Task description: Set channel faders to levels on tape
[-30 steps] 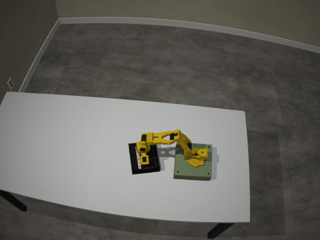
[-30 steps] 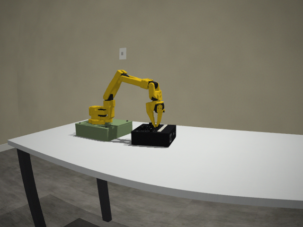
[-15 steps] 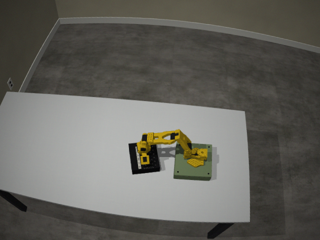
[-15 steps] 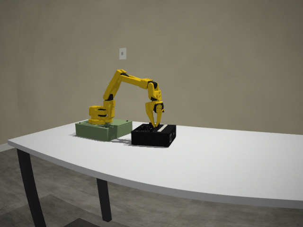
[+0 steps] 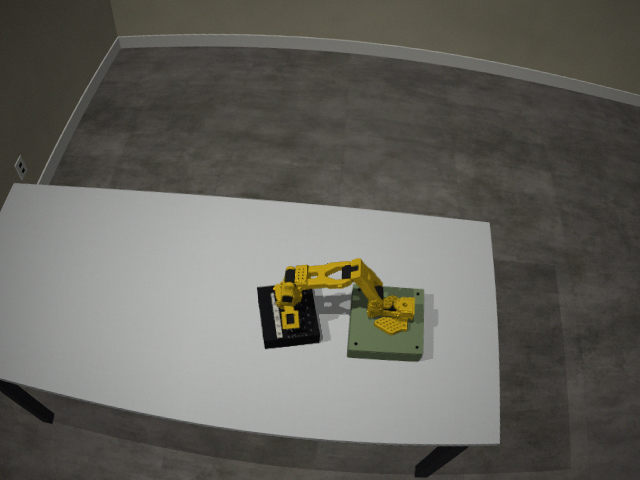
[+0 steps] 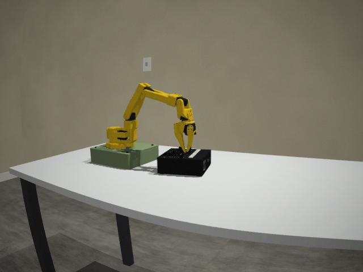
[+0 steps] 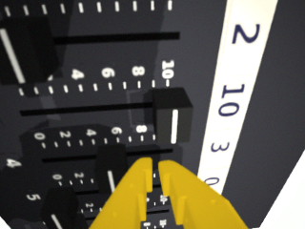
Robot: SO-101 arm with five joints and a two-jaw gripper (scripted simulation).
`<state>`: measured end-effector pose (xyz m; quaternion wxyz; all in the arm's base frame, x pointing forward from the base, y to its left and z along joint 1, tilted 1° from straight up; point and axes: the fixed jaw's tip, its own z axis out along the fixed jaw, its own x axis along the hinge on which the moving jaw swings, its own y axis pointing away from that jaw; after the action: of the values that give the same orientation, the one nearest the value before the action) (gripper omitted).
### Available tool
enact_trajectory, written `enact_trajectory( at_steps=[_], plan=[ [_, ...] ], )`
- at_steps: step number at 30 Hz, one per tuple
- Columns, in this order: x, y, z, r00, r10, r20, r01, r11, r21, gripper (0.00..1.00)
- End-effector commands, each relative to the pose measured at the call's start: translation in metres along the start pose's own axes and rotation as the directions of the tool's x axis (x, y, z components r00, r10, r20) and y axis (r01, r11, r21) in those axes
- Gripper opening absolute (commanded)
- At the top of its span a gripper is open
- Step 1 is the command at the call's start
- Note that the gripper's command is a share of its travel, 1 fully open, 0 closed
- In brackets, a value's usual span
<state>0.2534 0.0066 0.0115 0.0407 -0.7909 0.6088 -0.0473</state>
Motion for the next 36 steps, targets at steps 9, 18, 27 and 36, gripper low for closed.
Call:
enact_trajectory(
  at_steps=[9,18,27,36],
  plan=[
    [0.0025,0.0227,0.0167,1.000,0.020,0.020,-0.018,0.994,-0.109,0.00],
    [0.0022,0.0255,0.0179,1.000,0.020,0.020,-0.018,0.994,-0.109,0.00],
    [0.0022,0.0262,0.0183,1.000,0.020,0.020,-0.018,0.994,-0.109,0.00],
    [0.0019,0.0287,0.0195,1.000,0.020,0.020,-0.018,0.994,-0.109,0.00]
  ],
)
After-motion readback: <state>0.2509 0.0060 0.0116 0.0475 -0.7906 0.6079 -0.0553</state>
